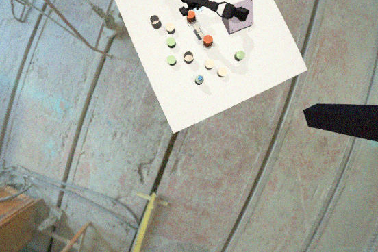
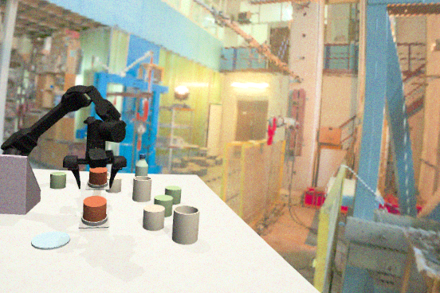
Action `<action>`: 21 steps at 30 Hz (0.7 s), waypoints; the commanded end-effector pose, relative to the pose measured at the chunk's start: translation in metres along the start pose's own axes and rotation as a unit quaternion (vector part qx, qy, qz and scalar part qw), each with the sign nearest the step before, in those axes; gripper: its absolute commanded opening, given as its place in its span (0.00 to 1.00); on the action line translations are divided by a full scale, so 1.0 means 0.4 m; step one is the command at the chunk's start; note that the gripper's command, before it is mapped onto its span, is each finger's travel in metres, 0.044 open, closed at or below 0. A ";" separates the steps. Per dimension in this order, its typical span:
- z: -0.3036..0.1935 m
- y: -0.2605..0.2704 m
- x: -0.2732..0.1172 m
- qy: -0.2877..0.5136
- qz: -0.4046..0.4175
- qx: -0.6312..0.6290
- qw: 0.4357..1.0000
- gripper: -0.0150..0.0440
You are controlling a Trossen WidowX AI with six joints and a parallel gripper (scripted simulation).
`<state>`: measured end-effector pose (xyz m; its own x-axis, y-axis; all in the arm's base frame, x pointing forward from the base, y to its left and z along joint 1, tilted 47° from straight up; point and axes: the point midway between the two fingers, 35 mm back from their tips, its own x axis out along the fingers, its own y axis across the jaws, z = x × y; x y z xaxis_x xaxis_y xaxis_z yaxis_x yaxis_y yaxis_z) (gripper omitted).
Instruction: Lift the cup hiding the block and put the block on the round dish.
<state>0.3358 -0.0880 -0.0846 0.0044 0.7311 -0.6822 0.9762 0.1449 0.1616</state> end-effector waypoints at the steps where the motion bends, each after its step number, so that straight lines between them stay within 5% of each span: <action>1: 0.013 0.006 0.016 -0.004 -0.014 0.027 1.000 1.00; 21: 0.014 0.006 0.089 -0.003 -0.013 0.027 1.000 1.00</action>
<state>0.3405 -0.0699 -0.1085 -0.0190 0.7190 -0.6947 0.9854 0.1311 0.1087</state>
